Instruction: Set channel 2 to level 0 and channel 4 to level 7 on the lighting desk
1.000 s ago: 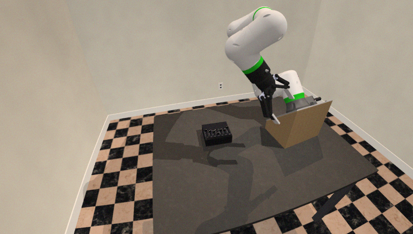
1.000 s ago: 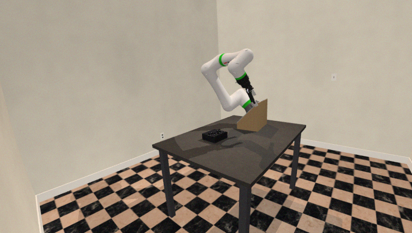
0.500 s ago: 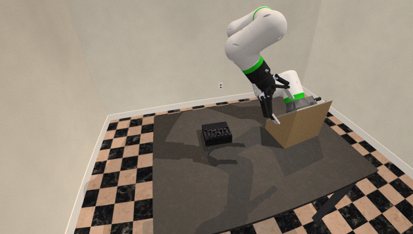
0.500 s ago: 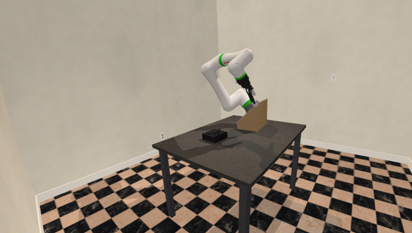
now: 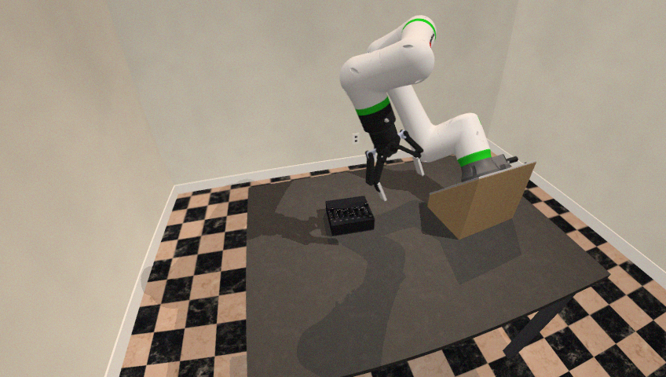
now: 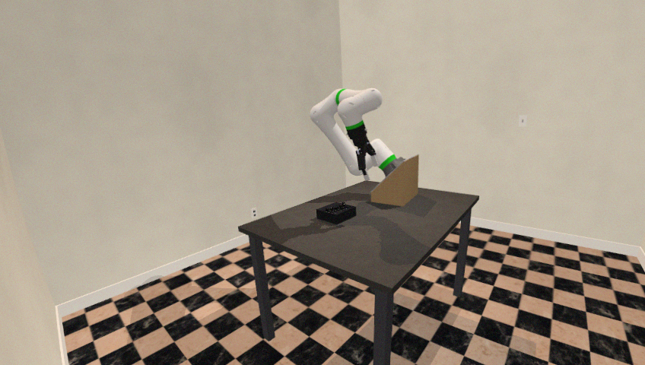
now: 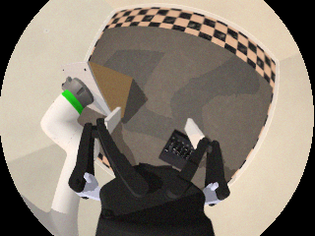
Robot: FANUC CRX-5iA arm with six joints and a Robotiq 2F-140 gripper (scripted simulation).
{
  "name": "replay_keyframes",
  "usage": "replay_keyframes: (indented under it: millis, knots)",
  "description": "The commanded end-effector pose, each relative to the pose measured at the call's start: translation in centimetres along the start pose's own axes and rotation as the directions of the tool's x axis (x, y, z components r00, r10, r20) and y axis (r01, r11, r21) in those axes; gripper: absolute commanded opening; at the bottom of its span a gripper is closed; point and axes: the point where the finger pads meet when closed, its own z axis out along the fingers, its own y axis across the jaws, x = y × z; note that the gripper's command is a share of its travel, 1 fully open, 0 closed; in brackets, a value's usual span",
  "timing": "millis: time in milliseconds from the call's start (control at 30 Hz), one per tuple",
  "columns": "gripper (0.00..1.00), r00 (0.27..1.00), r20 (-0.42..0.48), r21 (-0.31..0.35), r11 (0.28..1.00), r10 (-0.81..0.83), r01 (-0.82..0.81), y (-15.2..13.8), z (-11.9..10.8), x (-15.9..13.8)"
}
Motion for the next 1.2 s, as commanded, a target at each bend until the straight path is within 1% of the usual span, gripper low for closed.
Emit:
replay_keyframes:
  millis: [0,33,100,133,200,233,300,333,367,400,433,500,1167]
  knots:
    - [1.0,1.0,0.013,-0.035,0.999,0.025,-0.024,1.8,0.2,-1.9]
    - [1.0,0.996,0.046,-0.109,0.992,0.073,-0.068,4.2,0.0,-5.5]
    - [1.0,0.996,0.046,-0.109,0.992,0.073,-0.068,4.2,0.0,-5.5]
    - [1.0,0.99,0.075,-0.178,0.979,0.116,-0.101,6.2,-0.3,-8.7]
    - [1.0,0.99,0.075,-0.178,0.979,0.116,-0.101,6.3,-0.3,-8.9]
    - [1.0,0.984,0.098,-0.238,0.963,0.152,-0.125,8.0,-0.7,-11.7]
    - [1.0,0.984,0.098,-0.238,0.963,0.152,-0.125,8.0,-0.7,-11.7]
    - [1.0,0.977,0.115,-0.286,0.948,0.178,-0.139,9.2,-1.1,-14.0]
    - [1.0,0.977,0.115,-0.286,0.948,0.178,-0.139,9.2,-1.1,-14.0]
    - [1.0,0.972,0.127,-0.319,0.936,0.197,-0.148,10.0,-1.5,-15.5]
    - [1.0,0.969,0.134,-0.339,0.928,0.207,-0.151,10.4,-1.7,-16.5]
    - [1.0,0.967,0.138,-0.349,0.925,0.212,-0.153,10.6,-1.8,-16.9]
    - [1.0,0.963,0.128,-0.352,0.919,0.235,-0.177,10.7,-1.7,-16.8]
